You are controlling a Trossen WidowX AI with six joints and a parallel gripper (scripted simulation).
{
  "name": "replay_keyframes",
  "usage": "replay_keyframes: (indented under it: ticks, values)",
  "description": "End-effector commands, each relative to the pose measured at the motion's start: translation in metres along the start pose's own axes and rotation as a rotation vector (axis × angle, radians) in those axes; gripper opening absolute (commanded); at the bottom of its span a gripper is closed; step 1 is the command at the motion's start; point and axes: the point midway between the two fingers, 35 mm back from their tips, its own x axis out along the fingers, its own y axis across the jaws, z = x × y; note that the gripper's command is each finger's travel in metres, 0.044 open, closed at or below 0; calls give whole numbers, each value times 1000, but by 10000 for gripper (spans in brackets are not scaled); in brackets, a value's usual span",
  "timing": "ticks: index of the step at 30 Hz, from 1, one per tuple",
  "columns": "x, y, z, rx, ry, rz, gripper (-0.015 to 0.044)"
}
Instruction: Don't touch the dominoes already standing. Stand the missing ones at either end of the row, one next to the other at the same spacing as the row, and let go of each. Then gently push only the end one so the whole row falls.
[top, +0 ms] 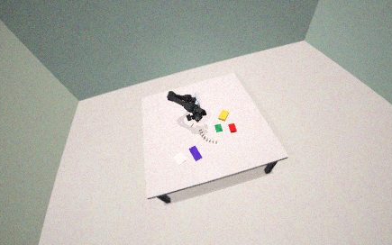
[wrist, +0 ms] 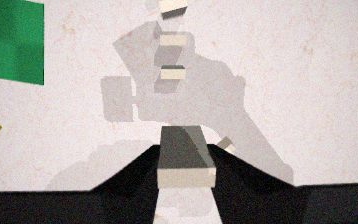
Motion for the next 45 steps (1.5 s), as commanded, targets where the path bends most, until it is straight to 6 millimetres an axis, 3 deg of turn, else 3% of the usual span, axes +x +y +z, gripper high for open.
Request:
replay_keyframes:
  ticks: [1,11,22,37,45]
  values:
    - [11,5,-3,4,9,1,107]
    - [70,7,3,3,6,7,107]
    - [130,3,-5,4,9,-6,107]
    - [133,2,-6,5,9,-8,107]
    - [133,2,-6,5,9,-8,317]
